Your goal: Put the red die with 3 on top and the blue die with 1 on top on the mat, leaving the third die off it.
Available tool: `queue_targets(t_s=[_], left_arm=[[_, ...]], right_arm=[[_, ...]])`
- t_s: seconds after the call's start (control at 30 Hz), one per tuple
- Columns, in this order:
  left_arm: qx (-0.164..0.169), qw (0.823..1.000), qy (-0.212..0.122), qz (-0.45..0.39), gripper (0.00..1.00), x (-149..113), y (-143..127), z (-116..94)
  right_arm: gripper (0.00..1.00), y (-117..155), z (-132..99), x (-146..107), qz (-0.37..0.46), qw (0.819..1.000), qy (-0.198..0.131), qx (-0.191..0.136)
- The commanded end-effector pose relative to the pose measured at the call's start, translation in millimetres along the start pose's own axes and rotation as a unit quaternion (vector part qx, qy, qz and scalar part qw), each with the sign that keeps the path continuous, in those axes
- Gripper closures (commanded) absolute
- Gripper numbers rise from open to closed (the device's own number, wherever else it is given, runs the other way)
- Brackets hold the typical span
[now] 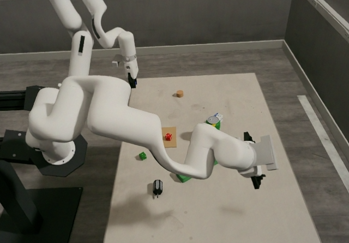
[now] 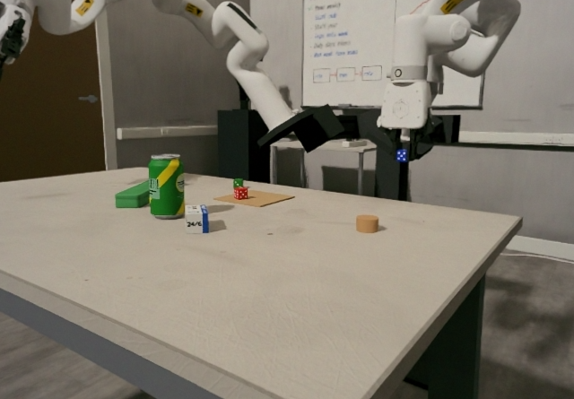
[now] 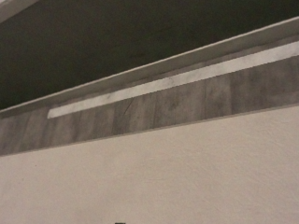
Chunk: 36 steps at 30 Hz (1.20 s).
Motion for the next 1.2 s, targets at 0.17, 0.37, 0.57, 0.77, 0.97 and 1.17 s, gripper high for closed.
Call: queue_targets(t_s=[0.17,0.37,0.57,0.77,0.97,1.17], left_arm=[[0.015,0.999,0.003,0.037,0.78,-59,-42,-9],[0.018,0.998,0.005,0.058,0.78,-86,-75,-11],[0.019,0.997,0.006,0.077,0.78,-107,-113,-11],[0.016,0.995,0.006,0.097,0.78,-122,-157,-11],[0.012,0.993,0.005,0.114,0.78,-130,-196,-10],[0.006,0.991,0.003,0.133,0.78,-132,-246,-7]], right_arm=[[0.0,-1,-2,2,-0.001,1.0,0.003,-0.001],[0.0,-1,-2,2,-0.001,1.0,0.003,-0.001],[0.0,-1,-2,2,-0.001,1.0,0.003,-0.001],[0.0,-1,-2,2,-0.001,1.0,0.003,-0.001],[0.0,-1,-2,2,-0.001,1.0,0.003,-0.001],[0.0,-1,-2,2,-0.001,1.0,0.003,-0.001]])
Point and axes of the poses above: on each arm, the point where the finger pads meet when closed, its own z axis out along the fingers, its own y axis across the jaws, x = y × z, the point moved 7 cm from there along -z, back along the fingers, and after that the axes turned 4 degrees about -z, right-handed, at the moved point
